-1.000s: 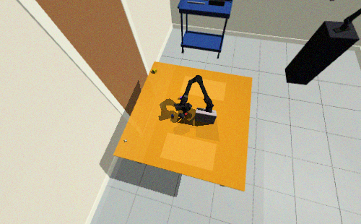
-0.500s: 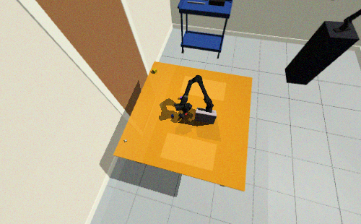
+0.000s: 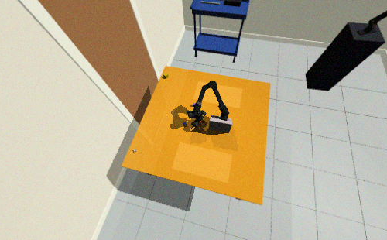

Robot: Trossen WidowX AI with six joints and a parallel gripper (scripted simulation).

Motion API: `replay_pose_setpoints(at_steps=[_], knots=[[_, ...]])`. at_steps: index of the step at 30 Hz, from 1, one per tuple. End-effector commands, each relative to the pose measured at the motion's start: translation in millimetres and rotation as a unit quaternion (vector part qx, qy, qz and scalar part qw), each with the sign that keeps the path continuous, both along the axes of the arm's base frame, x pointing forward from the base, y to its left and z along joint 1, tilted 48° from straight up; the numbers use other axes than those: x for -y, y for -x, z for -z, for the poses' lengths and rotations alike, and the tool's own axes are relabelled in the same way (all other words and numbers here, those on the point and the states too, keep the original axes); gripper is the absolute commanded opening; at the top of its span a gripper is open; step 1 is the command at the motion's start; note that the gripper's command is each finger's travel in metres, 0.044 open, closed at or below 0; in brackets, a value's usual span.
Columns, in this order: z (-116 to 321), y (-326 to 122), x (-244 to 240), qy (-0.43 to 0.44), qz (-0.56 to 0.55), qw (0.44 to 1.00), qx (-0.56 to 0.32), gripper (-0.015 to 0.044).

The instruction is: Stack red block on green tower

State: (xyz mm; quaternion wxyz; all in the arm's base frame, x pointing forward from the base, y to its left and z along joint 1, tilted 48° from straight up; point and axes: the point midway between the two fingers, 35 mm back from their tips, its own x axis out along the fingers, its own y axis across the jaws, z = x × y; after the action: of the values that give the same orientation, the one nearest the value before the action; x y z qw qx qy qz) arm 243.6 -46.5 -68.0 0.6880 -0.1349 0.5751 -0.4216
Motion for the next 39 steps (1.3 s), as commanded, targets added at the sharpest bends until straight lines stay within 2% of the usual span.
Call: replay_pose_setpoints(at_steps=[1, 2, 5, 28, 39], knots=[[-0.7, 0.2, 0.6, 0.003, -0.001, 1.000, -0.001, 0.0085], [-0.7, 0.2, 0.6, 0.003, -0.001, 1.000, -0.001, 0.0078], [-3.7, -0.2, -3.3, 0.002, -0.001, 1.000, -0.001, 0.0000], [-76.5, -2.3, -85.3, 0.000, -0.001, 1.000, -0.001, 0.0000], [-81.1, -5.6, -85.6, -0.001, -0.002, 1.000, -0.001, 0.0000]])
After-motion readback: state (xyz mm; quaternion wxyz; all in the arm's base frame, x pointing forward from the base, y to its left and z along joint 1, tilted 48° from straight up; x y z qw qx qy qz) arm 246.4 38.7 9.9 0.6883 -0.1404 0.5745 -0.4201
